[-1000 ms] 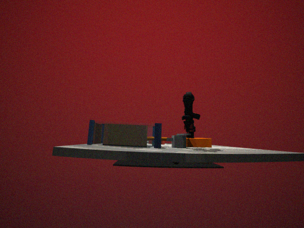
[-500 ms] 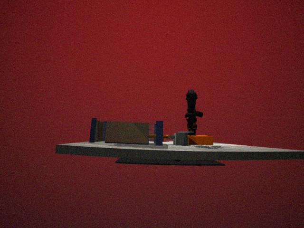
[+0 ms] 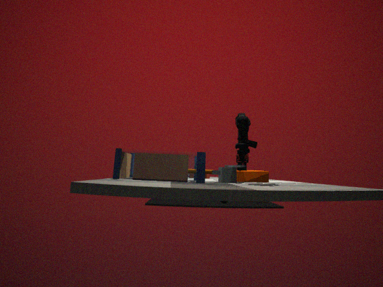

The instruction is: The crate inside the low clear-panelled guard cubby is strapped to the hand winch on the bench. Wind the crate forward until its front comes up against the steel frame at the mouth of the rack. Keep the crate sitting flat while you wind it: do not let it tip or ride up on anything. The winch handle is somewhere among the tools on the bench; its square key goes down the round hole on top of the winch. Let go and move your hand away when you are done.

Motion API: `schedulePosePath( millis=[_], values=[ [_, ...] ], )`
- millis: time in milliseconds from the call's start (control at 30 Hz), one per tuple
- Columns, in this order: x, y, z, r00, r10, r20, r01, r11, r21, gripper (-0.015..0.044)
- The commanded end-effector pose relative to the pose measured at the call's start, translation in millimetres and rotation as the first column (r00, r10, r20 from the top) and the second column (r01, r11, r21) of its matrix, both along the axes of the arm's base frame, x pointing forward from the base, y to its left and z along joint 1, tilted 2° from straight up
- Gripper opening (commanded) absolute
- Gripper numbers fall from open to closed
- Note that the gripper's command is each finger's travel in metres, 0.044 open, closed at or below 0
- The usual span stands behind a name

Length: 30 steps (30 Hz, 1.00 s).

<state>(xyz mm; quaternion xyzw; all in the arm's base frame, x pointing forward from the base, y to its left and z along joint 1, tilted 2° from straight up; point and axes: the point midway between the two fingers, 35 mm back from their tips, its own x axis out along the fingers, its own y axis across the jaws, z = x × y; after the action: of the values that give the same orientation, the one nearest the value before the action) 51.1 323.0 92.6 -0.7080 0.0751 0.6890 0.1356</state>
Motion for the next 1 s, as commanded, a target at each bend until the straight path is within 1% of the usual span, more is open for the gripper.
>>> schedulePosePath(
  millis=[0,967],
  values=[
    [-8.2,-13.4,-3.0,1.0,0.003,-0.016,-0.003,1.0,-0.025,0.0],
    [-14.1,-50.2,-5.6,1.0,0.003,-0.016,-0.003,1.0,-0.028,0.0]
  ],
)
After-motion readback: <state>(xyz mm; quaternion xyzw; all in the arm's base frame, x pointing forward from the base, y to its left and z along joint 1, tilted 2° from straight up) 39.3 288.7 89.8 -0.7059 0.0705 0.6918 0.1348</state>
